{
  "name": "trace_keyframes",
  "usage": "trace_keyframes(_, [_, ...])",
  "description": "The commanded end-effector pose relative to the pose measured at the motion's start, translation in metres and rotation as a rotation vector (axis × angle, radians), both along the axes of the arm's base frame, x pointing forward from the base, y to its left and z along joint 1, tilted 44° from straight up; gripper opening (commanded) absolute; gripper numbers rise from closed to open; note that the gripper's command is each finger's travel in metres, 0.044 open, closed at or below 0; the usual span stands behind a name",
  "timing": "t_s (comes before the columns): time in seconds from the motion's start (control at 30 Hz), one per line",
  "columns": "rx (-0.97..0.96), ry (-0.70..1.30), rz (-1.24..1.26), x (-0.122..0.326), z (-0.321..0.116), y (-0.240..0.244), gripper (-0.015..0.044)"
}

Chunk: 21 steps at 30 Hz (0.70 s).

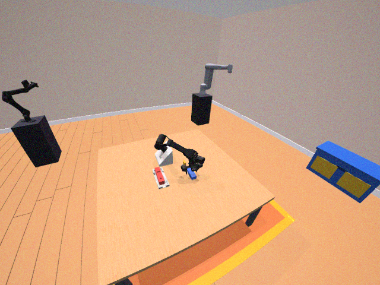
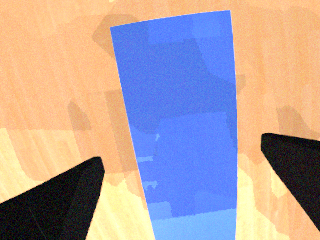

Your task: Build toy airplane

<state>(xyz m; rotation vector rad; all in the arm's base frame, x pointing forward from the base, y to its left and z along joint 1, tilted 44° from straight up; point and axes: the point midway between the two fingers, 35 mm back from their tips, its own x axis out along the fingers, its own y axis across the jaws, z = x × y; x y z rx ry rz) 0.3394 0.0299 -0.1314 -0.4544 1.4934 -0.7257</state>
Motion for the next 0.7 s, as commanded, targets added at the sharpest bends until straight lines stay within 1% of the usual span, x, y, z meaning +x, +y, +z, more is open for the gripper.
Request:
trace_keyframes(0.0, [-0.007, 0.010, 0.003, -0.0025, -0.0054, -0.0059, 0.0440])
trace_keyframes(0.33, [-0.007, 0.010, 0.003, -0.0025, -0.0054, -0.0059, 0.0177])
trace_keyframes(0.57, [-0.007, 0.010, 0.003, -0.0025, -0.0054, -0.0059, 0.0131])
trace_keyframes(0.67, [-0.006, 0.011, 0.003, -0.0022, -0.0042, -0.0046, 0.0052])
